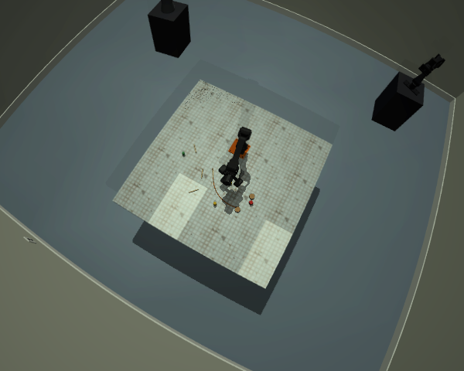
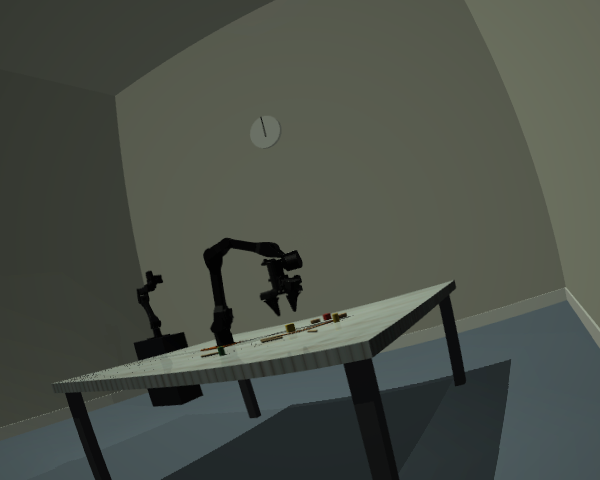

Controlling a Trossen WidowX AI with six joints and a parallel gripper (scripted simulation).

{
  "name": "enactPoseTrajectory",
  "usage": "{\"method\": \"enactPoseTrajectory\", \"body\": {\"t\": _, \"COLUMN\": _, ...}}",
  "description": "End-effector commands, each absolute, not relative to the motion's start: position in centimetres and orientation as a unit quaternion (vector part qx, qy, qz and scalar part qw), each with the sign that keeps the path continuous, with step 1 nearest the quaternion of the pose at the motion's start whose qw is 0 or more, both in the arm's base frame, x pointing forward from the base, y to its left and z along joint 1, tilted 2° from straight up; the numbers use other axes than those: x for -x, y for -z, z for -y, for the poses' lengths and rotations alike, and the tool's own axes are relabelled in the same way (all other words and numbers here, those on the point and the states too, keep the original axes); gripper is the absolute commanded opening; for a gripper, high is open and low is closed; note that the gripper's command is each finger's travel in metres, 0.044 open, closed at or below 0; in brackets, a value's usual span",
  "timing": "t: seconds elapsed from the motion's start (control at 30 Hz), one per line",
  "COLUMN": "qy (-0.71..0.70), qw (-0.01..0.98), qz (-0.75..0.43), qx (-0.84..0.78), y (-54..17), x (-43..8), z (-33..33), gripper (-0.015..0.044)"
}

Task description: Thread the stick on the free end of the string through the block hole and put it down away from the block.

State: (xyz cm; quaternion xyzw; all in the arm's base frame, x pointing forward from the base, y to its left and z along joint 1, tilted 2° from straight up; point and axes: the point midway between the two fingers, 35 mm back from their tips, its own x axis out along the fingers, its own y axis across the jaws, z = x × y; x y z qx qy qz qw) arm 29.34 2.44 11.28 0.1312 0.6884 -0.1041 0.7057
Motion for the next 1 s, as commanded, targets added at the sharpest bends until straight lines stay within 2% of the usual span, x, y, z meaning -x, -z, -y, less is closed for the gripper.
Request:
{"method": "enactPoseTrajectory", "body": {"t": 0.0, "qy": 0.318, "qw": 0.626, "qz": -0.62, "qx": -0.351, "y": -11.78, "x": -29.14, "z": -2.33, "gripper": 0.044}}
{"method": "enactPoseTrajectory", "body": {"t": 0.53, "qy": 0.318, "qw": 0.626, "qz": -0.62, "qx": -0.351, "y": -11.78, "x": -29.14, "z": -2.33, "gripper": 0.044}}
{"method": "enactPoseTrajectory", "body": {"t": 0.8, "qy": 0.318, "qw": 0.626, "qz": -0.62, "qx": -0.351, "y": -11.78, "x": -29.14, "z": -2.33, "gripper": 0.0238}}
{"method": "enactPoseTrajectory", "body": {"t": 0.97, "qy": 0.318, "qw": 0.626, "qz": -0.62, "qx": -0.351, "y": -11.78, "x": -29.14, "z": -2.33, "gripper": 0.0238}}
